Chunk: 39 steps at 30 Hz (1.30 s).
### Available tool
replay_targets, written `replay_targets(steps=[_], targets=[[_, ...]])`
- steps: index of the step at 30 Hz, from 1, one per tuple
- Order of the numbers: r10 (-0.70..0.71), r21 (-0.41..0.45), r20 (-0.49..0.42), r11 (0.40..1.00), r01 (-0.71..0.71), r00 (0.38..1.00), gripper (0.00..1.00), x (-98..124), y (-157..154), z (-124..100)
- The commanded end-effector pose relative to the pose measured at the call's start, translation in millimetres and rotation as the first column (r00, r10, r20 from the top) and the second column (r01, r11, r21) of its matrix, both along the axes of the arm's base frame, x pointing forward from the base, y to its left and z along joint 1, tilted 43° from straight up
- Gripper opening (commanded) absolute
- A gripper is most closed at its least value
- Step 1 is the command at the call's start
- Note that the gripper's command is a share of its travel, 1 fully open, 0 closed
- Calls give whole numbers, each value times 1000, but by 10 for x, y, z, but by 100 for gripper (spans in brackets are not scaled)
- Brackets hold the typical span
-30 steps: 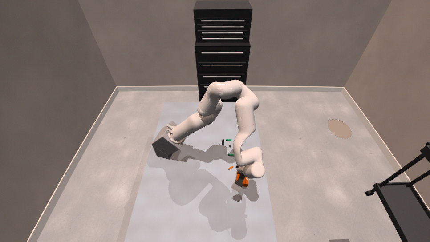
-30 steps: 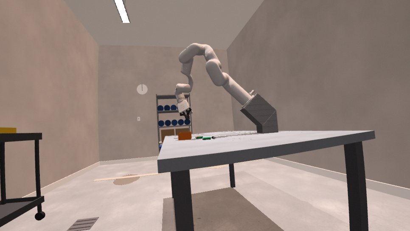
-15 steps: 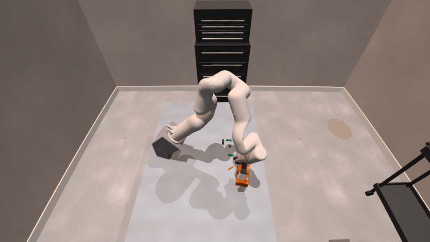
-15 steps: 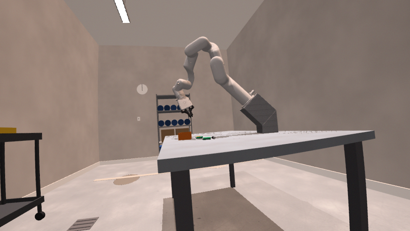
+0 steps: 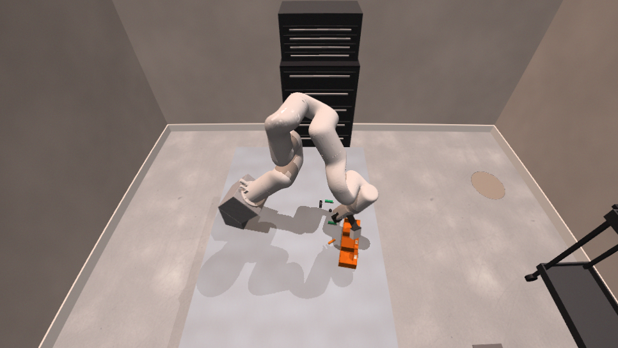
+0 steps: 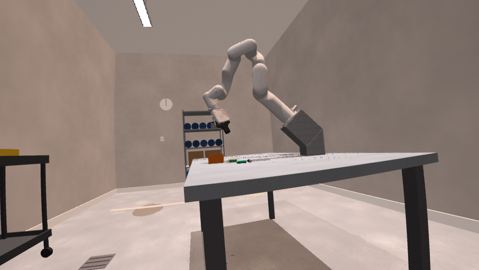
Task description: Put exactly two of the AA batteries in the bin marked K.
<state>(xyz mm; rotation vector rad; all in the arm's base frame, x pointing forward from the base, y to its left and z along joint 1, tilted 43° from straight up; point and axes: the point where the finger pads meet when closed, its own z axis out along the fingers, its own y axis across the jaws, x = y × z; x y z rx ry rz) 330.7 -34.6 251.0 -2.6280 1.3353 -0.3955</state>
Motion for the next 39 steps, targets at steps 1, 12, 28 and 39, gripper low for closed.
replay_targets(steps=[1,12,28,39], targets=[[120,-100,28,988,-117,992,7,-88,173,-22],[396,-302,50,881,-364,917,7,-197,439,-76],[795,-624,10,479,-617,607,7,-368,1046,-174],[831,-659,-4,416,-626,556,7,-372,1058,-176]])
